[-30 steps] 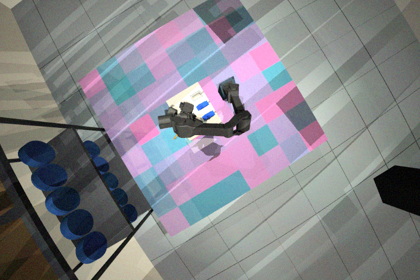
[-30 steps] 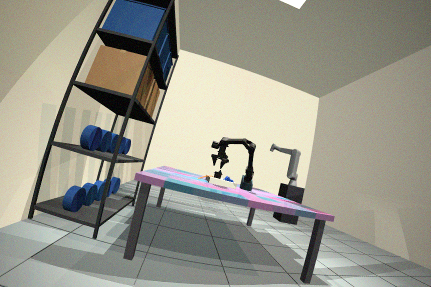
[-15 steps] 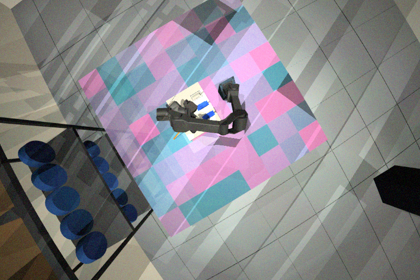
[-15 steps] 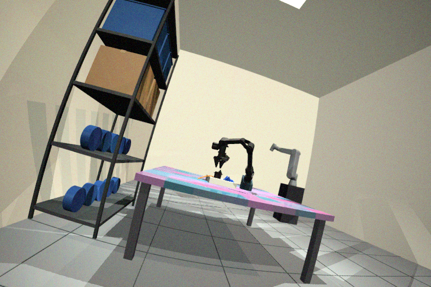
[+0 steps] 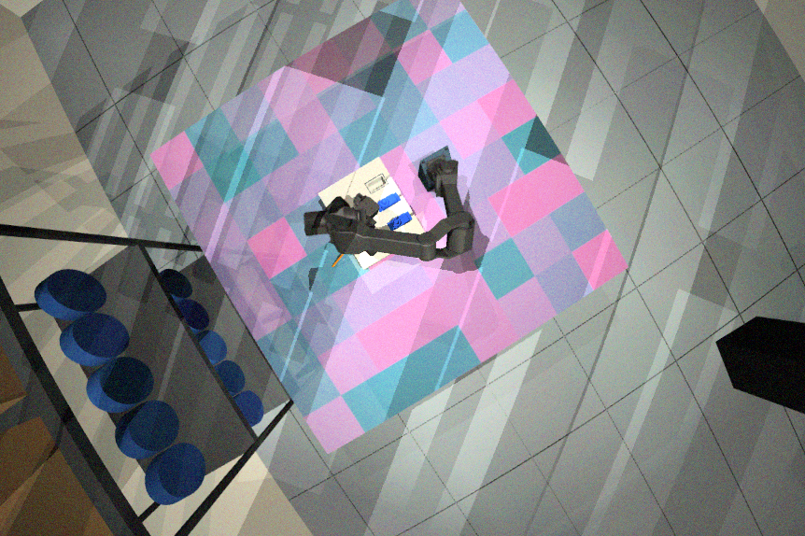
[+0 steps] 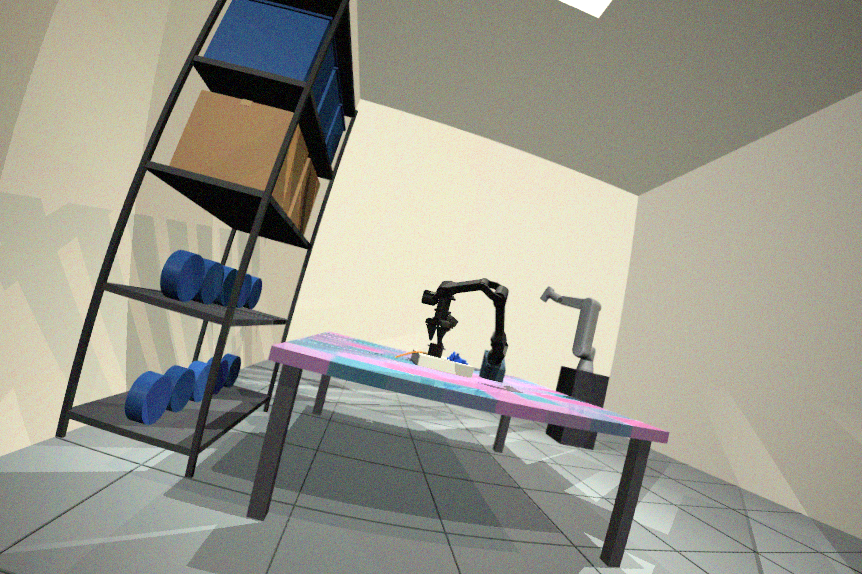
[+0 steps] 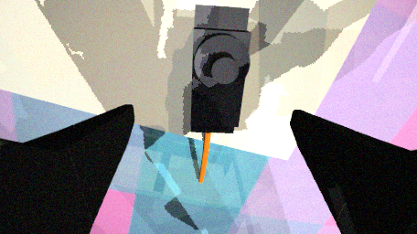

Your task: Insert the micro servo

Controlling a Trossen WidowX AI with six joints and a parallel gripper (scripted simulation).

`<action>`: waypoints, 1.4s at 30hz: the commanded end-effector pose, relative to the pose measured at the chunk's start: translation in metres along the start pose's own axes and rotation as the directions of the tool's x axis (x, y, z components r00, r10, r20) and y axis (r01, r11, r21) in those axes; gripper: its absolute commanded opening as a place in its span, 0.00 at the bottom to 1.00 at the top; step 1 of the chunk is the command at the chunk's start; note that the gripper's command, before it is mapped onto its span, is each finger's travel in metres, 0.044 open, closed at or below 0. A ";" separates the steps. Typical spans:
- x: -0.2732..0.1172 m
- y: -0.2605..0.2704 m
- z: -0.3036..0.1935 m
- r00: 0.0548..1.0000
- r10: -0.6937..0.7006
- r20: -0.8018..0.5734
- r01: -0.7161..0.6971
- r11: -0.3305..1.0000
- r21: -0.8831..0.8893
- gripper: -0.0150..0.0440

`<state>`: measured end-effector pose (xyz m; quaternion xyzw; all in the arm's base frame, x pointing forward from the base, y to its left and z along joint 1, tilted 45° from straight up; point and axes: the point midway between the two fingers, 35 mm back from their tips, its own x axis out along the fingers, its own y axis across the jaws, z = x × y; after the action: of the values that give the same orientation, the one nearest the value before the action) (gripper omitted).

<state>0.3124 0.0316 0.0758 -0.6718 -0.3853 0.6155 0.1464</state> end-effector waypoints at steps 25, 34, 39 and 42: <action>0.018 -0.002 0.001 1.000 -0.007 -0.001 0.007 1.000 0.006 0.43; 0.003 -0.001 0.001 1.000 -0.006 0.000 0.006 1.000 0.006 0.25; -0.012 -0.005 0.005 1.000 -0.006 0.000 0.006 1.000 0.006 0.25; -0.012 -0.005 0.005 1.000 -0.006 0.000 0.006 1.000 0.006 0.25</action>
<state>0.3062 0.0282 0.0829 -0.6663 -0.3857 0.6188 0.1562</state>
